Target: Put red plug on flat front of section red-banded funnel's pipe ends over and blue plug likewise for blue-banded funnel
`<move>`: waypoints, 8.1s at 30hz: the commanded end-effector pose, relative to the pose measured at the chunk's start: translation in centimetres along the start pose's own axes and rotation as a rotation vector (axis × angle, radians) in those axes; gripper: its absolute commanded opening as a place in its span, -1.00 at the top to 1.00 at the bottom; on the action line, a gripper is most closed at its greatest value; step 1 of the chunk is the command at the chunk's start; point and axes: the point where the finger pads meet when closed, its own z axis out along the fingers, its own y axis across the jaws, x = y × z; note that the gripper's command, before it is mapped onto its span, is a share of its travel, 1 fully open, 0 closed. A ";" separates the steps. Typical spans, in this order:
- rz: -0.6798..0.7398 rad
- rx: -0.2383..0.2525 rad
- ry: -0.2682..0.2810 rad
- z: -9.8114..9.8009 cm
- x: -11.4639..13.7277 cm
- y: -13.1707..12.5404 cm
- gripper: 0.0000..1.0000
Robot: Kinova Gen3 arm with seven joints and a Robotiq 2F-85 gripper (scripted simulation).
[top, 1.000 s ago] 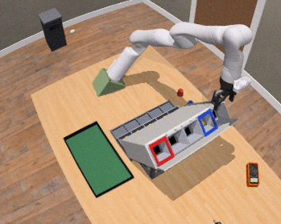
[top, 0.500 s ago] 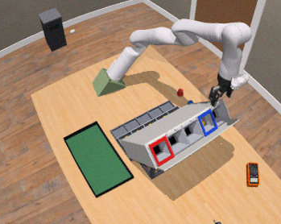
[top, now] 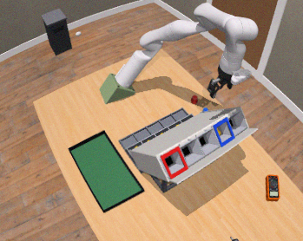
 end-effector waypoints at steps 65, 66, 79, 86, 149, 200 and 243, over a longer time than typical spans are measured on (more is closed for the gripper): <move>0.002 -0.027 0.076 9.9 -16.9 15.3 -1.00; 0.002 -0.027 0.076 9.9 -16.9 15.3 -1.00; 0.002 -0.027 0.076 9.9 -16.9 15.3 -1.00; 0.002 -0.027 0.076 9.9 -16.9 15.3 -1.00; 0.002 -0.027 0.076 19.0 -16.9 3.4 -0.39; -0.002 -0.028 0.101 27.5 -23.1 -12.1 -0.39; -0.001 -0.031 0.104 39.0 -22.0 -11.8 1.00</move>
